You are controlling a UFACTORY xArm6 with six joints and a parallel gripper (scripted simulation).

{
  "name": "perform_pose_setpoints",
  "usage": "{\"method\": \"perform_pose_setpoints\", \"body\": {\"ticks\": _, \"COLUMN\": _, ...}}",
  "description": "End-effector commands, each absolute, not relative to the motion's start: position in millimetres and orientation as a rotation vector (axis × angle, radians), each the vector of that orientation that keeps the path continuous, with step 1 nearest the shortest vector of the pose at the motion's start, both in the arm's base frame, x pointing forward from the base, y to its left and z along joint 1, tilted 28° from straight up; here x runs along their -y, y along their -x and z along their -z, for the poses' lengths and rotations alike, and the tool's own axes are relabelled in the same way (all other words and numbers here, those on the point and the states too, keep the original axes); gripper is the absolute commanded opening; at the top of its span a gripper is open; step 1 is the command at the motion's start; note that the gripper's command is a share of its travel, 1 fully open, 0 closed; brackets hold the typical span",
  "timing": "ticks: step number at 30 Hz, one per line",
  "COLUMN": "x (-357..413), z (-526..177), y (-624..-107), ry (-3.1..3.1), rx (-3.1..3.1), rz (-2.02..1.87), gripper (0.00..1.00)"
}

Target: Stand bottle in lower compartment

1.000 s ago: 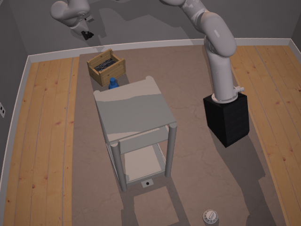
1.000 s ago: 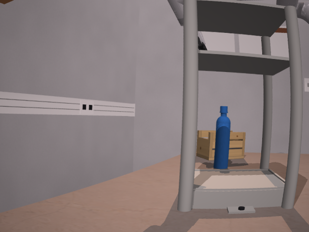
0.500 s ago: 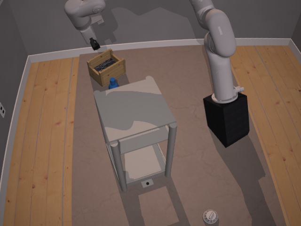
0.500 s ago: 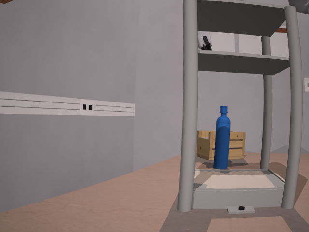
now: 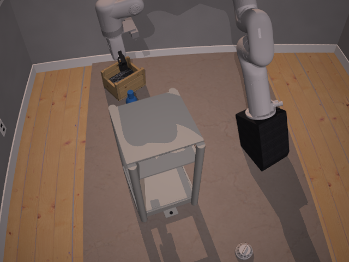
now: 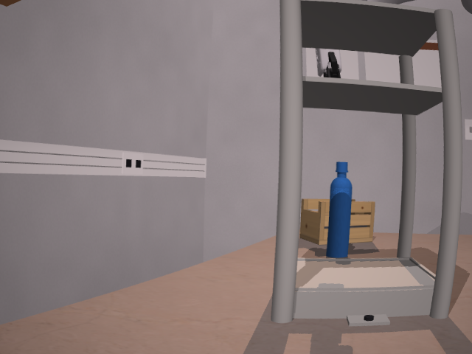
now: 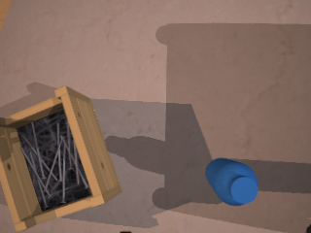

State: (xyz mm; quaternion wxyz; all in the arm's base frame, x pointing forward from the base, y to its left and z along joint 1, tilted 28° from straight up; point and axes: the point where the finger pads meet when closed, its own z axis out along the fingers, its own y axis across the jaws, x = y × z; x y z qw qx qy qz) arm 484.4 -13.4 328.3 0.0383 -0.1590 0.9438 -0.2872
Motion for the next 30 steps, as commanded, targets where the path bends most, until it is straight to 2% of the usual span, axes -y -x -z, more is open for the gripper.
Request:
{"method": "perform_pose_setpoints", "body": {"ticks": 1, "x": 0.0, "z": -314.4, "y": -470.5, "ry": 0.487, "rx": -2.869, "rz": 0.754, "gripper": 1.0}}
{"method": "perform_pose_setpoints", "body": {"ticks": 26, "x": -7.6, "z": -305.5, "y": -461.7, "ry": 0.474, "rx": -2.868, "rz": 0.685, "gripper": 1.0}}
{"method": "perform_pose_setpoints", "body": {"ticks": 27, "x": -7.6, "z": -305.5, "y": -461.7, "ry": 0.474, "rx": -2.868, "rz": 0.685, "gripper": 0.7}}
{"method": "perform_pose_setpoints", "body": {"ticks": 30, "x": -7.6, "z": -305.5, "y": -461.7, "ry": 0.474, "rx": -2.868, "rz": 0.685, "gripper": 0.7}}
